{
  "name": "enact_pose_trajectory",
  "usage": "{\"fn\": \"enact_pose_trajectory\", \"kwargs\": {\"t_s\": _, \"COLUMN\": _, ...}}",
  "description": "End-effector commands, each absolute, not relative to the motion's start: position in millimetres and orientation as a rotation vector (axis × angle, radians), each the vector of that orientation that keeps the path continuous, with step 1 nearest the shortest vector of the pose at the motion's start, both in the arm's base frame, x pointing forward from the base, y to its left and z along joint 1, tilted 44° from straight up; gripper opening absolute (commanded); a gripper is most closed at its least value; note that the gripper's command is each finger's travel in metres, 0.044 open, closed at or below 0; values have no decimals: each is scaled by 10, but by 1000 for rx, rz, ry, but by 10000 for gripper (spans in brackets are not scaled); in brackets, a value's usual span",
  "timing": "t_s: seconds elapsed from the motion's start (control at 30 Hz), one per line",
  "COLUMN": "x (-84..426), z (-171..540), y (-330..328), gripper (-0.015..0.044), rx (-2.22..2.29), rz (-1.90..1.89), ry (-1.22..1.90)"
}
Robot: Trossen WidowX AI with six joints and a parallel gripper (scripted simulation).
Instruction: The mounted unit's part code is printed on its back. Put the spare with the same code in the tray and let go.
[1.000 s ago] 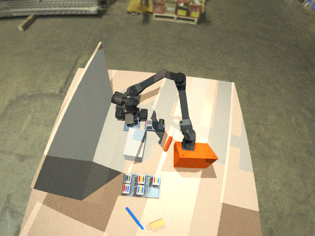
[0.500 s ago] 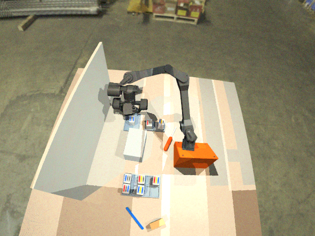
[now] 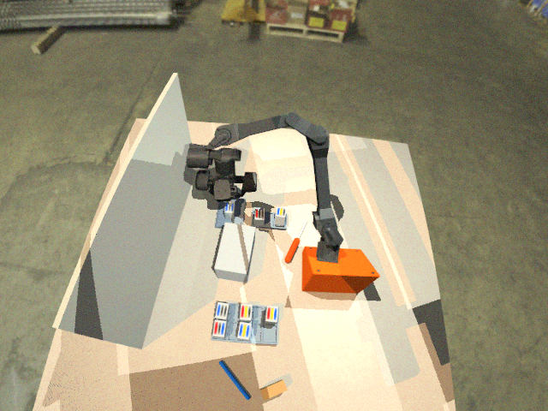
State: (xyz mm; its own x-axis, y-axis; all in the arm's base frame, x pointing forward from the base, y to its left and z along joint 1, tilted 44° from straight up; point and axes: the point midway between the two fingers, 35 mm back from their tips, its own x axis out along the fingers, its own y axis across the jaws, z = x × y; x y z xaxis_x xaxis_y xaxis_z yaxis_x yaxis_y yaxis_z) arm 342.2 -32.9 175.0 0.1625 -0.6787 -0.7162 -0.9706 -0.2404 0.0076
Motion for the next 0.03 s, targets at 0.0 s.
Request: {"fn": "enact_pose_trajectory", "kwargs": {"t_s": 0.0, "x": 3425, "z": 1746, "y": -327, "gripper": 440, "rx": -1990, "rz": 848, "ry": 1558}}
